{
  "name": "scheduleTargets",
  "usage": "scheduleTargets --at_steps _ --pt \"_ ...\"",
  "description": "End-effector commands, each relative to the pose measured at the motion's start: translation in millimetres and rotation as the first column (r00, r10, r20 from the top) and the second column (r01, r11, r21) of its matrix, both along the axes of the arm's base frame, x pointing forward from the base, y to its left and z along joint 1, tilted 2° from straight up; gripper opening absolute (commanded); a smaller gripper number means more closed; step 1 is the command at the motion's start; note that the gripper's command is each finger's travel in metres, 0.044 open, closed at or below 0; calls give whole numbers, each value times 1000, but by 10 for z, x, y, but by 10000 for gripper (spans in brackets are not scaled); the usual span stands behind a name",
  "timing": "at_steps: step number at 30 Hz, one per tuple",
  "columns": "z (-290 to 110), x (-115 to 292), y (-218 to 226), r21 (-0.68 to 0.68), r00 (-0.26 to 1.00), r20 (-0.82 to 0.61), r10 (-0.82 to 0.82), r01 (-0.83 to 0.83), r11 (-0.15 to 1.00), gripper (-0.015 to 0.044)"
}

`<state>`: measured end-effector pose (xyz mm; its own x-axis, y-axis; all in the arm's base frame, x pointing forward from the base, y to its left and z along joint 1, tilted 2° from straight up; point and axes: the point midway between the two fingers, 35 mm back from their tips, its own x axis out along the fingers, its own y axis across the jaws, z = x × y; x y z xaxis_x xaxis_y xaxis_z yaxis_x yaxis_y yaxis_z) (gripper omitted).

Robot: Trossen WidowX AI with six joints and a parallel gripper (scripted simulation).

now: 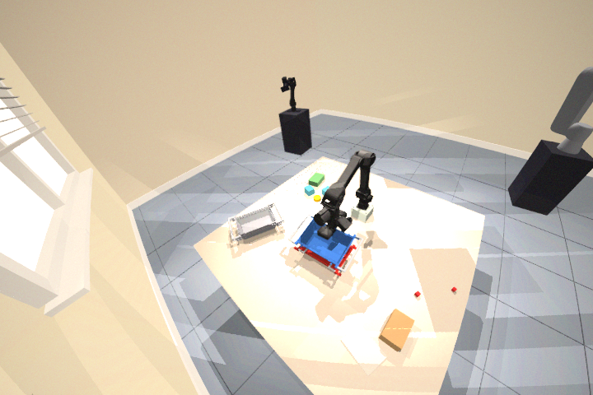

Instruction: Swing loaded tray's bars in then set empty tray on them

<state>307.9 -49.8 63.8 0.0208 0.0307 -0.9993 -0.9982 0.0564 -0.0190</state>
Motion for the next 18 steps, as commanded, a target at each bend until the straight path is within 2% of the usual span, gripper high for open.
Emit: scheduleTargets --at_steps 1,18 --pt "-72 -34 -3 -2 1000 -16 0 0 1000 0" --pt "-143 -54 -2 -2 1000 -16 0 0 1000 0"
